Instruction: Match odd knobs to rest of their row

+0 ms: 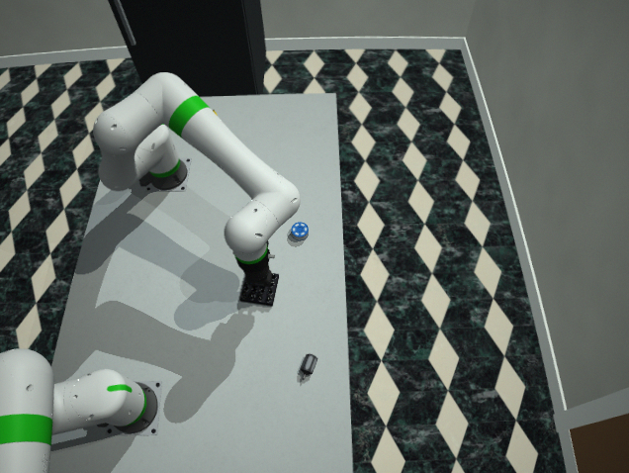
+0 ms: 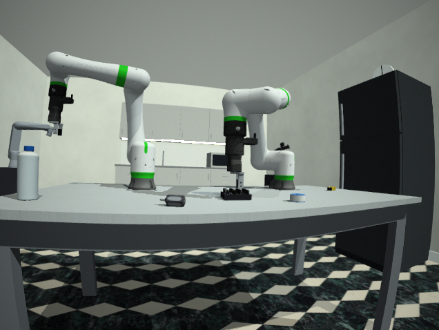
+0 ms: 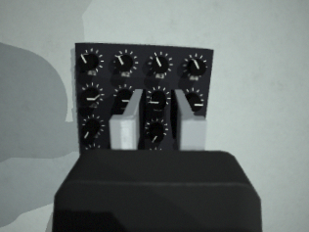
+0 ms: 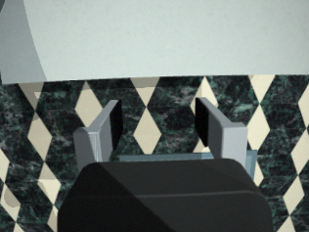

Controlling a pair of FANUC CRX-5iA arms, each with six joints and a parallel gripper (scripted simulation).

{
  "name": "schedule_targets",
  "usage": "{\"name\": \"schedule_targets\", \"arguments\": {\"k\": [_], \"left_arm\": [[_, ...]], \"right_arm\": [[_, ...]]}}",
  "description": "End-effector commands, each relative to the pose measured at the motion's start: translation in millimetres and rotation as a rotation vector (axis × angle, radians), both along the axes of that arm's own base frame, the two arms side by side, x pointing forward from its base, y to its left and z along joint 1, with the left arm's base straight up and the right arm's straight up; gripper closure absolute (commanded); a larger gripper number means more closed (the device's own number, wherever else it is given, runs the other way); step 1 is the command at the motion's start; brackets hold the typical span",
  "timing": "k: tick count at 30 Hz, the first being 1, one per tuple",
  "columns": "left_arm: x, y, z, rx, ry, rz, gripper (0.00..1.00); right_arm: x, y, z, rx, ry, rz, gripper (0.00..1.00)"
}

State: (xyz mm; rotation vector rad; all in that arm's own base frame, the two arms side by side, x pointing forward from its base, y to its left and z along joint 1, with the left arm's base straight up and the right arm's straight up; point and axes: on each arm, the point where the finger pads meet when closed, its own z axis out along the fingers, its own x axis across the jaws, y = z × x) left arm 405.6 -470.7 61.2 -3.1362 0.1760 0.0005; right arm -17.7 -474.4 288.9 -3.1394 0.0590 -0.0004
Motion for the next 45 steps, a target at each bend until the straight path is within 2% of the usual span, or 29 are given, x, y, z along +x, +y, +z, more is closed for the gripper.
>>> {"name": "schedule_targets", "arguments": {"k": [1, 7, 16, 33, 34, 45], "left_arm": [[0, -1, 1.4, -0.002, -0.001, 0.000, 0.54], [0, -1, -0.3, -0.002, -0.001, 0.000, 0.54], [0, -1, -12.3, -0.002, -0.001, 0.000, 0.54], [0, -1, -12.6, -0.002, -0.001, 0.000, 0.54], [0, -1, -12.6, -0.002, -0.001, 0.000, 0.70], [0, -1, -12.6, -0.002, -0.001, 0.000, 0.70]], "right_arm": [[0, 0, 0.8, -0.002, 0.000, 0.000, 0.00], [0, 0, 0.8, -0.002, 0.000, 0.000, 0.00], [0, 0, 0.8, -0.002, 0.000, 0.000, 0.00], [0, 0, 0.8, -0.002, 0.000, 0.000, 0.00], [0, 0, 0.8, -0.002, 0.000, 0.000, 0.00], [0, 0, 0.8, -0.002, 0.000, 0.000, 0.00]]}}
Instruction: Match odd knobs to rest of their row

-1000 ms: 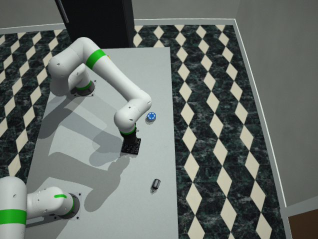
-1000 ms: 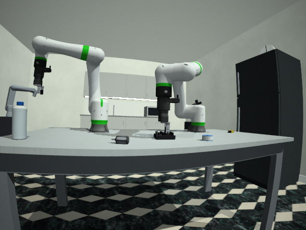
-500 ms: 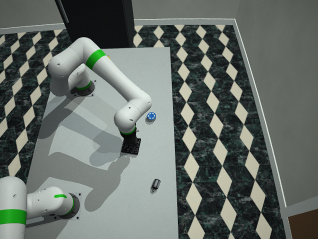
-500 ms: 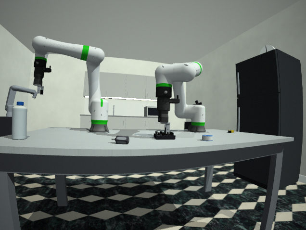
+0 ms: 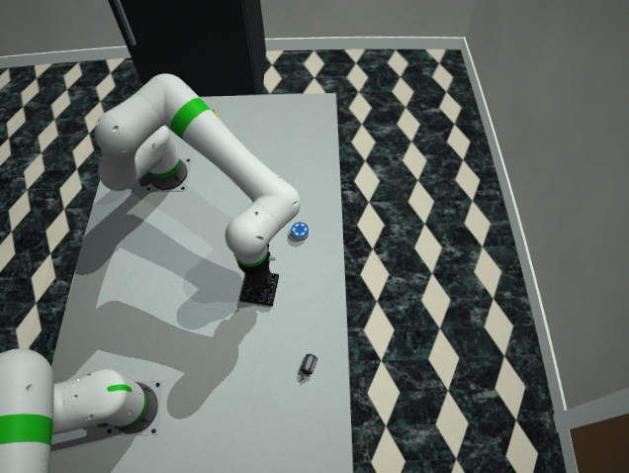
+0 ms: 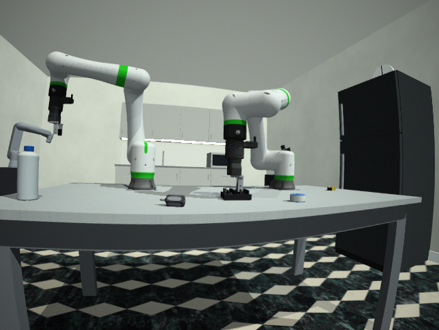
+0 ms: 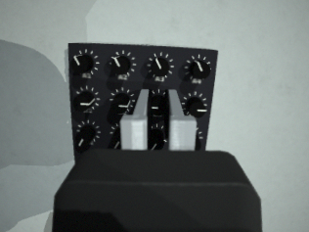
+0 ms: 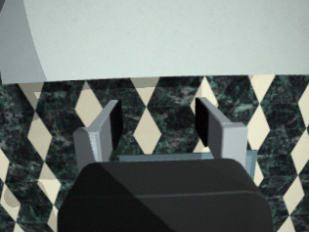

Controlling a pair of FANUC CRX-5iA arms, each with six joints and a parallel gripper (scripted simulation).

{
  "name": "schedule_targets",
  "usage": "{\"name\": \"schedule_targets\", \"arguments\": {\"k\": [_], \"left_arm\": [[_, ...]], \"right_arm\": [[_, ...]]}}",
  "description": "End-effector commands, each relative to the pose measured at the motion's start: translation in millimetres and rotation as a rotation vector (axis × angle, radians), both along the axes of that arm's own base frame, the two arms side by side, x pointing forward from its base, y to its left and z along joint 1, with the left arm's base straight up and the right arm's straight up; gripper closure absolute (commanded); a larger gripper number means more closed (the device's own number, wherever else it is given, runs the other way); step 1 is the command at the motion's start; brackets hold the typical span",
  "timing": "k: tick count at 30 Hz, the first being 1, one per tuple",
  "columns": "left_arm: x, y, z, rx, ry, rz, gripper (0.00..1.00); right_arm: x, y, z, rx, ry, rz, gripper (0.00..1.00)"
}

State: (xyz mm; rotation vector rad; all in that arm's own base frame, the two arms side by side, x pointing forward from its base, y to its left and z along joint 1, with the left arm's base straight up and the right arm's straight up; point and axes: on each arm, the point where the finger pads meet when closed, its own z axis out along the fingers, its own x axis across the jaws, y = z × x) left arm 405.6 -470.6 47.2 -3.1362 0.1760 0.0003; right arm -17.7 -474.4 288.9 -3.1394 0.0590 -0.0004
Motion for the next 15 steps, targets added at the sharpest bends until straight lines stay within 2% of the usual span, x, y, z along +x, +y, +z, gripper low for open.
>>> {"name": "schedule_targets", "arguments": {"k": [1, 15], "left_arm": [[0.4, -0.7, 1.4, -0.002, -0.001, 0.000, 0.70], [0.4, -0.7, 1.4, -0.002, -0.001, -0.013, 0.70]], "right_arm": [[-0.1, -0.2, 0.8, -0.002, 0.000, 0.000, 0.00], [-0.1, -0.2, 0.8, -0.002, 0.000, 0.000, 0.00]]}}
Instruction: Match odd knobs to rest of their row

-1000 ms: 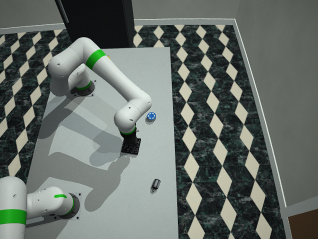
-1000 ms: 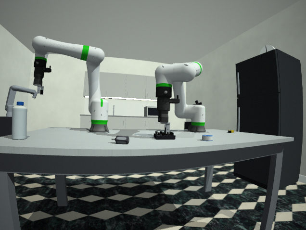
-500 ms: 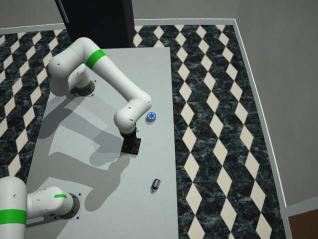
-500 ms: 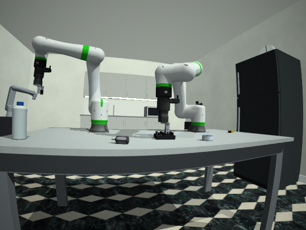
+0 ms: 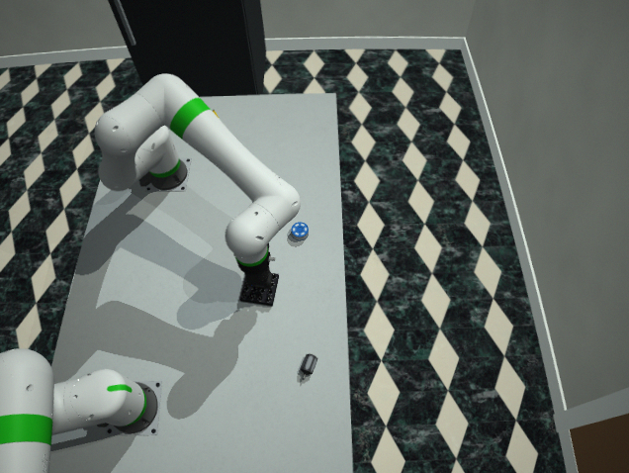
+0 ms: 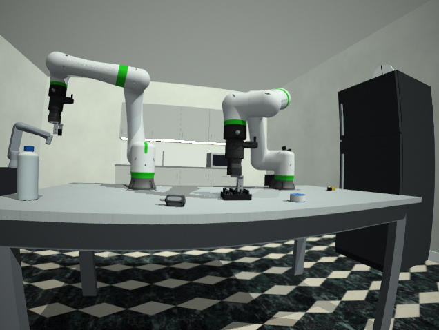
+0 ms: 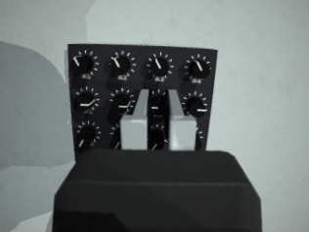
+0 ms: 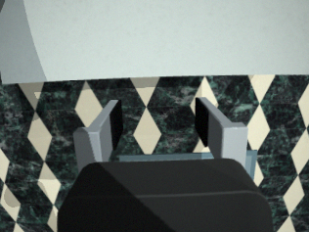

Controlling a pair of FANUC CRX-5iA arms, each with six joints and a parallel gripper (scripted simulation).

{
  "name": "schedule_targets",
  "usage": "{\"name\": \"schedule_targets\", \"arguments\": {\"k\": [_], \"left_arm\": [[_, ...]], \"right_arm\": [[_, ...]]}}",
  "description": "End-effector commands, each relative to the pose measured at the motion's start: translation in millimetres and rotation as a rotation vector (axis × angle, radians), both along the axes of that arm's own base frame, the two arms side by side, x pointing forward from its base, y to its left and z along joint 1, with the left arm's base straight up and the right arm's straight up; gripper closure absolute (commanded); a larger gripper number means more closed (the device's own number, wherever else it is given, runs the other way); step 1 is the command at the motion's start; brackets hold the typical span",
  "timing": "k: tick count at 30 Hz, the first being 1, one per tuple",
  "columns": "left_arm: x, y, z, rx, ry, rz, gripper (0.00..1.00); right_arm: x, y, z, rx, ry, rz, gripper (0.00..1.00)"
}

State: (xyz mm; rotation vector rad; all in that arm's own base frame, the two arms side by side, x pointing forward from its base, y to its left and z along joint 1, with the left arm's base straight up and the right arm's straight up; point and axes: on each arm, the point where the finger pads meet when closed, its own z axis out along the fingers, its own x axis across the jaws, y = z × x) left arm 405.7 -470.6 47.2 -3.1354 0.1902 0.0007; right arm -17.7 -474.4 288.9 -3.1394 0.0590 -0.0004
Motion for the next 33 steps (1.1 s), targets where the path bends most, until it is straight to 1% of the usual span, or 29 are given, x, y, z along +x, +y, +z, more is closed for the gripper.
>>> {"name": "schedule_targets", "arguments": {"k": [1, 15, 22, 30, 33], "left_arm": [[0.3, -0.7, 1.5, -0.002, -0.002, -0.007, 0.70], [0.3, -0.7, 1.5, -0.002, -0.002, -0.101, 0.70], [0.3, -0.7, 1.5, -0.002, -0.002, -0.204, 0.70], [0.3, -0.7, 1.5, -0.002, -0.002, -0.362, 0.70], [0.3, -0.7, 1.5, -0.002, -0.002, -0.385, 0.70]], "right_arm": [[-0.1, -0.2, 0.8, -0.002, 0.000, 0.000, 0.00], [-0.1, -0.2, 0.8, -0.002, 0.000, 0.000, 0.00], [-0.1, -0.2, 0.8, -0.002, 0.000, 0.000, 0.00], [-0.1, -0.2, 0.8, -0.002, 0.000, 0.000, 0.00], [-0.1, -0.2, 0.8, -0.002, 0.000, 0.000, 0.00]]}}
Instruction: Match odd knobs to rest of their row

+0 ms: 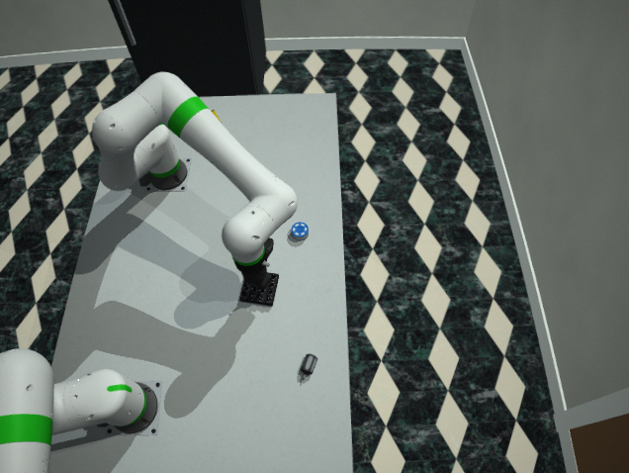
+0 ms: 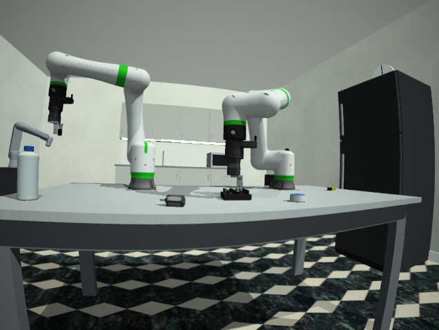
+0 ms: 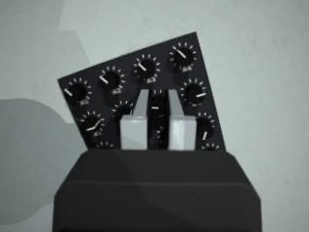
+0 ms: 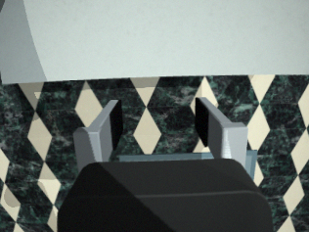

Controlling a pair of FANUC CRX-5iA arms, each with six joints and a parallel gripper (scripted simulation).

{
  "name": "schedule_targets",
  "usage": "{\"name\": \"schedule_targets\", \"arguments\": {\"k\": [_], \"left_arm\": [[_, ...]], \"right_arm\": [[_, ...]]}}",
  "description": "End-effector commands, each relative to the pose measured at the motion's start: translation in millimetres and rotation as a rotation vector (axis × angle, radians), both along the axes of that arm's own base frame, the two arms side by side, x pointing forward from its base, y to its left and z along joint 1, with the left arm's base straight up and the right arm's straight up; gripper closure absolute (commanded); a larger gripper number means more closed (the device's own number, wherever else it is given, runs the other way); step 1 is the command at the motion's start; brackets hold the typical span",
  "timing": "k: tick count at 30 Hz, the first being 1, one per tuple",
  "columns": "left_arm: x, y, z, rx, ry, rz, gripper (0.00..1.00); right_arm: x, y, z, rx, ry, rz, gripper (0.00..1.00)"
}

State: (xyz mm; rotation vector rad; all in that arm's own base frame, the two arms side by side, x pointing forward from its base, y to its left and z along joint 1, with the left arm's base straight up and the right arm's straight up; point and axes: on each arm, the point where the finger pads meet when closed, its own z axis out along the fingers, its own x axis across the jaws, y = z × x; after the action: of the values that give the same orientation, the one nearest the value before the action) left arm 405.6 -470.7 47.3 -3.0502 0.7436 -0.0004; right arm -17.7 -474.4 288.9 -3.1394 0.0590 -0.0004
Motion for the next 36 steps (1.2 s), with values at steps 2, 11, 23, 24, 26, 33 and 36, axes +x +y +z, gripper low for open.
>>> {"name": "schedule_targets", "arguments": {"k": [2, 11, 23, 24, 26, 33, 36], "left_arm": [[0.4, -0.6, 1.4, -0.004, 0.000, -0.074, 0.70], [0.4, -0.6, 1.4, -0.003, 0.000, -0.301, 0.70], [0.4, -0.6, 1.4, -0.003, 0.000, -0.570, 0.70], [0.4, -0.6, 1.4, -0.003, 0.000, -0.596, 0.70], [0.4, -0.6, 1.4, -0.003, 0.000, -0.649, 0.70], [0.4, -0.6, 1.4, -0.003, 0.000, -0.776, 0.70], [0.4, -0.6, 1.4, -0.003, 0.000, -0.848, 0.70]], "right_arm": [[-0.1, -0.2, 0.8, -0.002, 0.000, 0.000, 0.00], [-0.1, -0.2, 0.8, -0.002, 0.000, 0.000, 0.00], [-0.1, -0.2, 0.8, -0.002, 0.000, 0.000, 0.00], [-0.1, -0.2, 0.8, -0.002, 0.000, 0.000, 0.00], [-0.1, -0.2, 0.8, -0.002, 0.000, 0.000, 0.00], [-0.1, -0.2, 0.8, -0.002, 0.000, 0.000, 0.00], [-0.1, -0.2, 0.8, -0.002, 0.000, 0.000, 0.00]]}}
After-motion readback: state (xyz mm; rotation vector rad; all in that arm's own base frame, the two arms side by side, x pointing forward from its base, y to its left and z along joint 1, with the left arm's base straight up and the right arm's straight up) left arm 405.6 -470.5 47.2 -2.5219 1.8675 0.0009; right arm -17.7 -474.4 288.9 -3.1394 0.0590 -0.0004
